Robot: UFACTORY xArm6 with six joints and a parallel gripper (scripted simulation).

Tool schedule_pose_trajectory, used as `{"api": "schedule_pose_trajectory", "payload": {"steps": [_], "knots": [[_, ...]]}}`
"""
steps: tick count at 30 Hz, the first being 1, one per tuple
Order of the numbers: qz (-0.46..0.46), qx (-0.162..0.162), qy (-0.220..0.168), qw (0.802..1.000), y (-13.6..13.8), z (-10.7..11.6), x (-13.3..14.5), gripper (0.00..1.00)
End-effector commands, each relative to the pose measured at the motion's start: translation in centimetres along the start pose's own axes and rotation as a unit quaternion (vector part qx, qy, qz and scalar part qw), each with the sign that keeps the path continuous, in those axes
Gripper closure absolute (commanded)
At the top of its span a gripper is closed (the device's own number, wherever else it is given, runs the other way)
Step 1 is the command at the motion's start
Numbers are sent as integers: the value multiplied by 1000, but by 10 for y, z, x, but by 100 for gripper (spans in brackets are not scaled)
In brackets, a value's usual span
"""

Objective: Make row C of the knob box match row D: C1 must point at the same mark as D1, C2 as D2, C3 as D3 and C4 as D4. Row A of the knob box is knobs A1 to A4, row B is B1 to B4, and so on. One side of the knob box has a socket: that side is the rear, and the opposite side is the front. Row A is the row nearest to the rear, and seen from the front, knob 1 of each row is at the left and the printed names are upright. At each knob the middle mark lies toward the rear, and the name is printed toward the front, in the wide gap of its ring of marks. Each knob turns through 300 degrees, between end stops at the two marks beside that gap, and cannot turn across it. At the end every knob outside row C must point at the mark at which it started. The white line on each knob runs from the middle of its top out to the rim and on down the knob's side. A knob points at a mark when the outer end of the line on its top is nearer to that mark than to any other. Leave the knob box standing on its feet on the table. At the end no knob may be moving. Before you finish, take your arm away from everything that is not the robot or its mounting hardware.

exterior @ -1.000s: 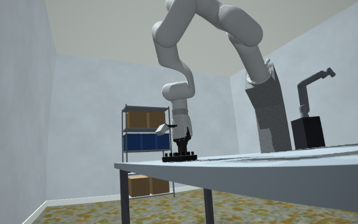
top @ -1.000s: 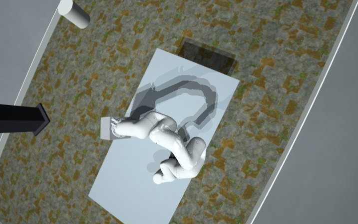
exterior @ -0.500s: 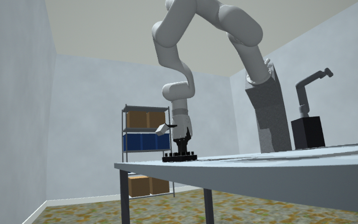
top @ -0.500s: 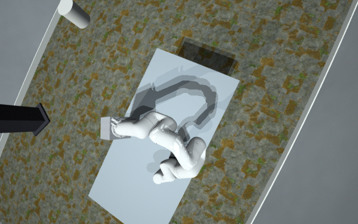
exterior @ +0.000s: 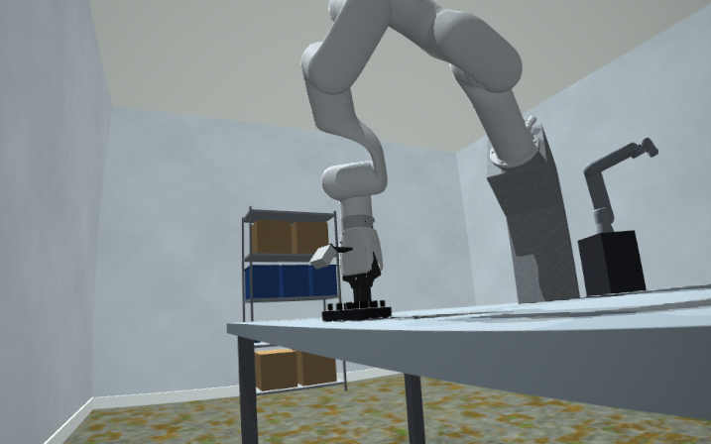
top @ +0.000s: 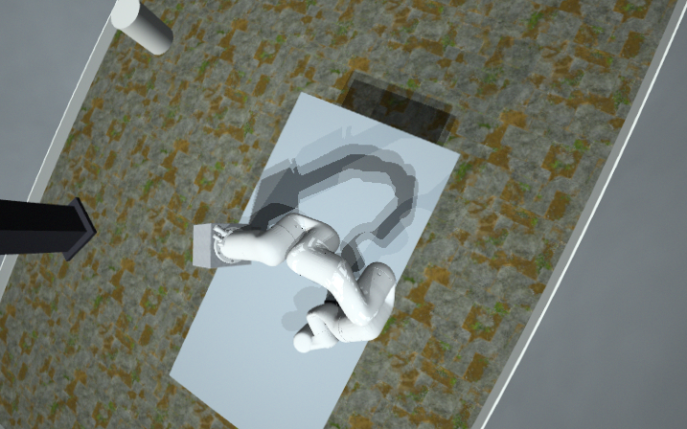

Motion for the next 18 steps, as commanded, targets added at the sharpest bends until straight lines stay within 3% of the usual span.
{"api": "schedule_pose_trajectory", "payload": {"steps": [1, 18], "knots": [[58, 1, 1, 998, 0, 1, 0, 92], [173, 2, 1, 985, 0, 1, 0, 92]]}}
Point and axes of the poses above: the point where the finger pads meet when closed, its own z axis back along the fingers, its own y axis across the jaws, x = y × z, the point moved 8 cm from there along z, back along the fingers, and after that the axes turned 1 degree about z, right-handed, at the moved point
